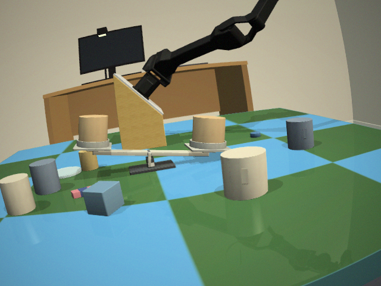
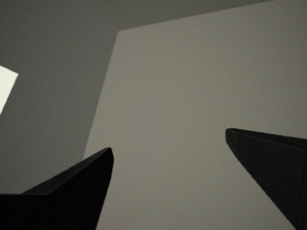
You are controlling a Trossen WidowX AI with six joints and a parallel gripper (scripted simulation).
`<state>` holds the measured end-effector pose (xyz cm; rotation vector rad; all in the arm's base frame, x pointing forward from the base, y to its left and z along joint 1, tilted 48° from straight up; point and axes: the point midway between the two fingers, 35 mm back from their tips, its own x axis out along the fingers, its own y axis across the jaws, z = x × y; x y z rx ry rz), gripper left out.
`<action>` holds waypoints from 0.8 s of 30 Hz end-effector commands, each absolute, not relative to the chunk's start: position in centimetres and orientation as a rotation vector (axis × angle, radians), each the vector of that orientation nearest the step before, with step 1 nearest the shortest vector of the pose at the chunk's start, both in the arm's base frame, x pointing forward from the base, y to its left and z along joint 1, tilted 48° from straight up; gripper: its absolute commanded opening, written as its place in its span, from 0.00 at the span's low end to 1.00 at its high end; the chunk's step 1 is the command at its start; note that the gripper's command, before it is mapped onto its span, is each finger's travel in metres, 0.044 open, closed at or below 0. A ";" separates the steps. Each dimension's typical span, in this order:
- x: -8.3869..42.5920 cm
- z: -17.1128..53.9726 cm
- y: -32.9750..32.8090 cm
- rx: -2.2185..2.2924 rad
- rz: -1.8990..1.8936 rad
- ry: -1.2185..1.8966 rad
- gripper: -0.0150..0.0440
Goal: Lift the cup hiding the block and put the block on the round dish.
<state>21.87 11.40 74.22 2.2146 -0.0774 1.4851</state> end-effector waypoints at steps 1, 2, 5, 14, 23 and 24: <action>21.8 74.2 11.4 2.214 1.488 -0.078 0.98; 21.6 74.3 11.3 2.214 1.495 -0.082 1.00; 20.0 74.8 10.7 2.211 1.547 -0.104 1.00; 11.9 76.5 6.8 2.212 1.826 -0.227 1.00; 4.1 76.5 0.7 2.232 2.124 -0.371 1.00; 3.3 76.4 0.0 2.235 2.156 -0.391 1.00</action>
